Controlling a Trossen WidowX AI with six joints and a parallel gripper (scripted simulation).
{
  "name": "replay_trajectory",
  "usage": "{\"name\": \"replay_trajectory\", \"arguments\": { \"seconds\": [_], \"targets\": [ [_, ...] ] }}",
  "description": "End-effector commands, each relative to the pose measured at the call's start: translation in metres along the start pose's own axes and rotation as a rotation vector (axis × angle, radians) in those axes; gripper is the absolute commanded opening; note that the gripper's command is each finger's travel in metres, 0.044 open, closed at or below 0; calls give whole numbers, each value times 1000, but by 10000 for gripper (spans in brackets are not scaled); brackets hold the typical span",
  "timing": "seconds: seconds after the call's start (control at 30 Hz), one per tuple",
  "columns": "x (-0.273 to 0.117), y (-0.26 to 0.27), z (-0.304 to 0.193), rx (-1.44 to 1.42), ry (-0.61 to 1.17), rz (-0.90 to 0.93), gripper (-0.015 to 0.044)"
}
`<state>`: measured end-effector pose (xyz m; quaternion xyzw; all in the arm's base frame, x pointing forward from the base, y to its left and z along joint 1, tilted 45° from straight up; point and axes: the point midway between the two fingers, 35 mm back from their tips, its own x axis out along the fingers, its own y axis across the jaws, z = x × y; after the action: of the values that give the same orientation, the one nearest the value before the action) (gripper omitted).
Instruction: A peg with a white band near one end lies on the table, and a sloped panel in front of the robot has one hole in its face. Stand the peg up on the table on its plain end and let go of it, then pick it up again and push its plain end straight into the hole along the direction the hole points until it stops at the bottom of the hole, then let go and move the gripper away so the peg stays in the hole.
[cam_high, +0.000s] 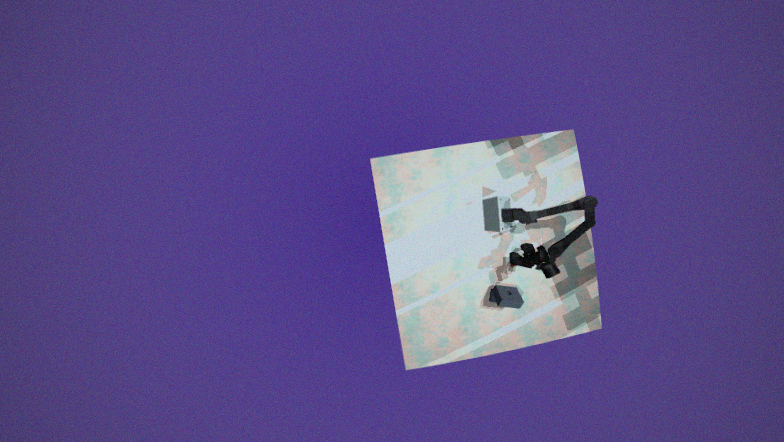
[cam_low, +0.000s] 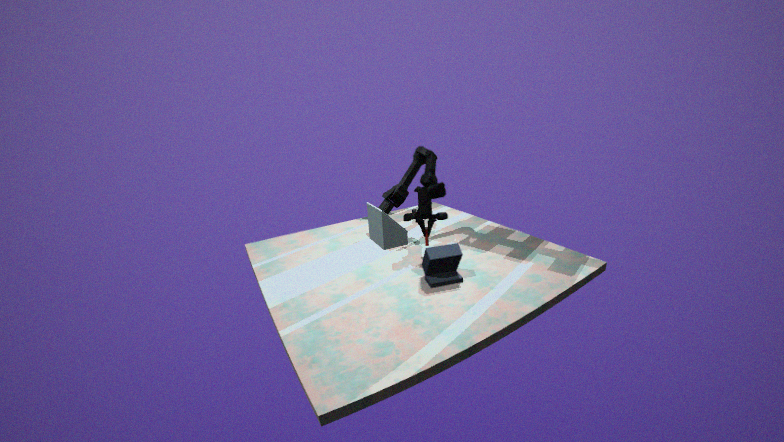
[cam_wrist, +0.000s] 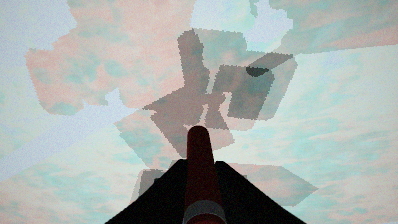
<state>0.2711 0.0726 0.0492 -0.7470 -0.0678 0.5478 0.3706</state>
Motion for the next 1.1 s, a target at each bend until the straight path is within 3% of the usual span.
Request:
{"name": "replay_trajectory", "arguments": {
  "seconds": [0.0,1.07],
  "targets": [
    [1,2,-3,10,29,2,0],
    [4,8,-27,83,252,-31,0]
  ]
}}
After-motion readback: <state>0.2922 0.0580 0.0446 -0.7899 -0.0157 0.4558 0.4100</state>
